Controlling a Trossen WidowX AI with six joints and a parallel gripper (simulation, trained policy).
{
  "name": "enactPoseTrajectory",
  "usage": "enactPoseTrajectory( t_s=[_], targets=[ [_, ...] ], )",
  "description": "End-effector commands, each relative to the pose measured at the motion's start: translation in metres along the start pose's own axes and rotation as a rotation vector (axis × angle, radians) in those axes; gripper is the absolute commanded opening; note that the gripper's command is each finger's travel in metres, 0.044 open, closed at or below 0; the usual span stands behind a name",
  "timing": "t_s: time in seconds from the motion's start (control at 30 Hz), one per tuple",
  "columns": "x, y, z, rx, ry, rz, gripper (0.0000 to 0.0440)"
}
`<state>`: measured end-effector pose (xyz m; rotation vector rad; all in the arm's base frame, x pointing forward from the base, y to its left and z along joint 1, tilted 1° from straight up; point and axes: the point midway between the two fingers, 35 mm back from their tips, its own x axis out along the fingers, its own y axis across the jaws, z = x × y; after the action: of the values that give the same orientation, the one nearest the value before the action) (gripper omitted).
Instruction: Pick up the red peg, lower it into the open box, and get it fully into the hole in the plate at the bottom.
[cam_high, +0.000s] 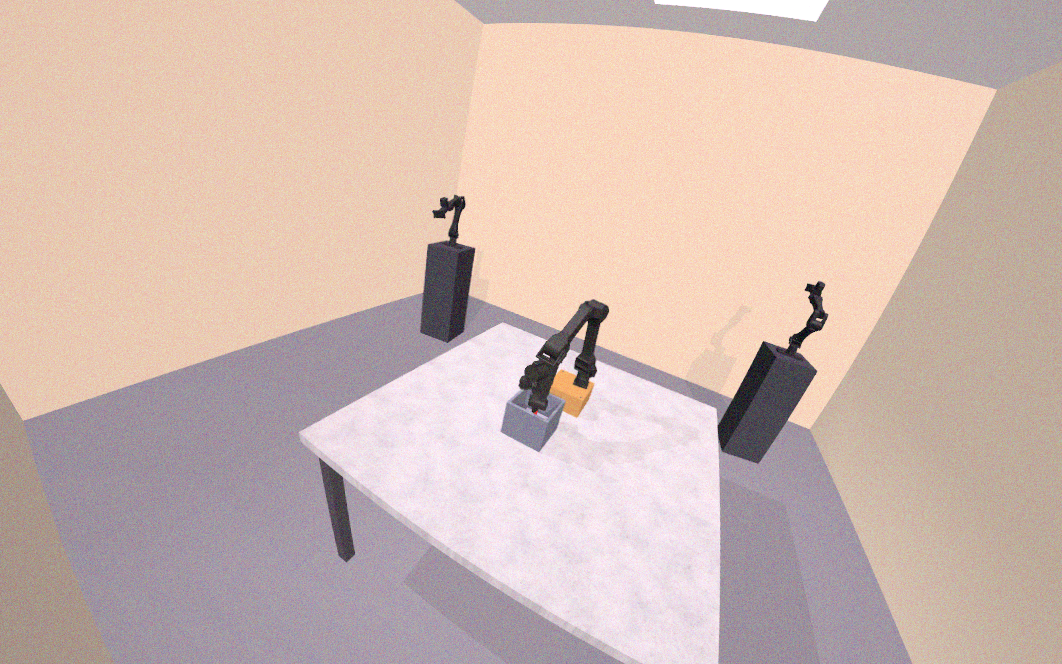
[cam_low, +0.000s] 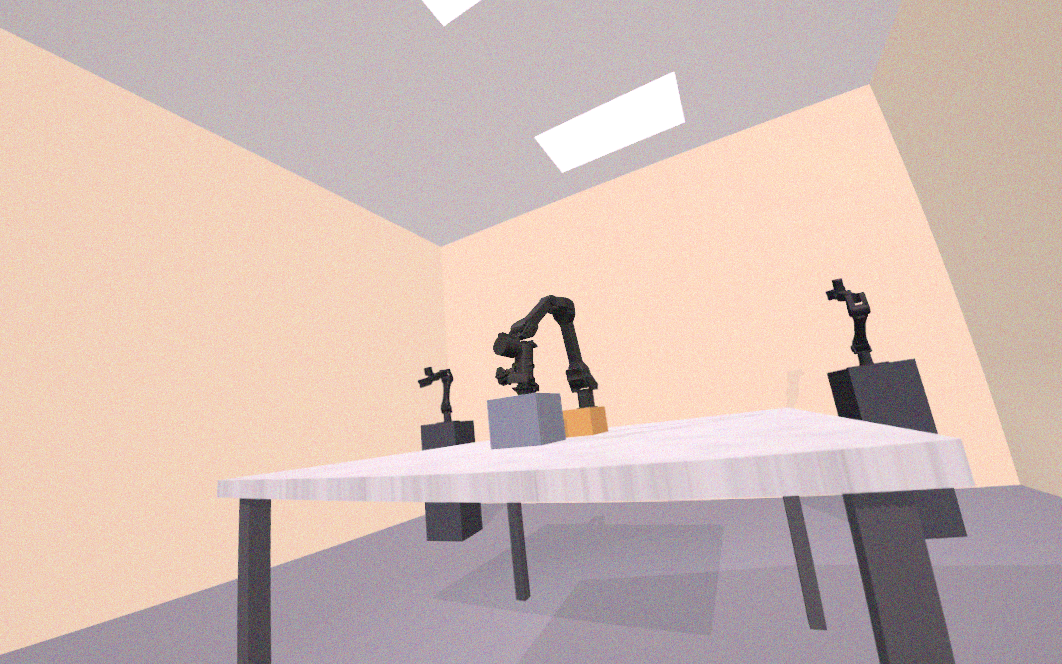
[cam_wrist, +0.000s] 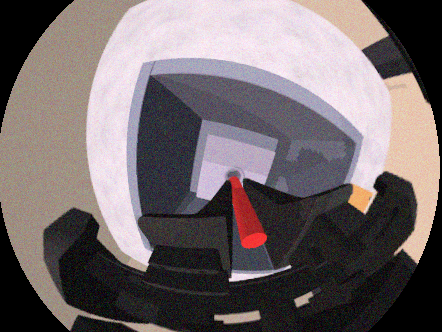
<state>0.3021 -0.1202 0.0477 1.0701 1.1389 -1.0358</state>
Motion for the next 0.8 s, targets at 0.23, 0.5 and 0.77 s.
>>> enactPoseTrajectory(
  t_s=[0.23, 0.5, 0.77],
  targets=[
    [0.02, -0.002, 0.002, -0.042, 0.01, -0.036, 0.0109],
    [0.015, 0.004, 0.002, -0.039, 0.08, -0.011, 0.0177],
    [0.004, 0.008, 0.007, -0.018, 0.167, 0.027, 0.0191]
  ],
)
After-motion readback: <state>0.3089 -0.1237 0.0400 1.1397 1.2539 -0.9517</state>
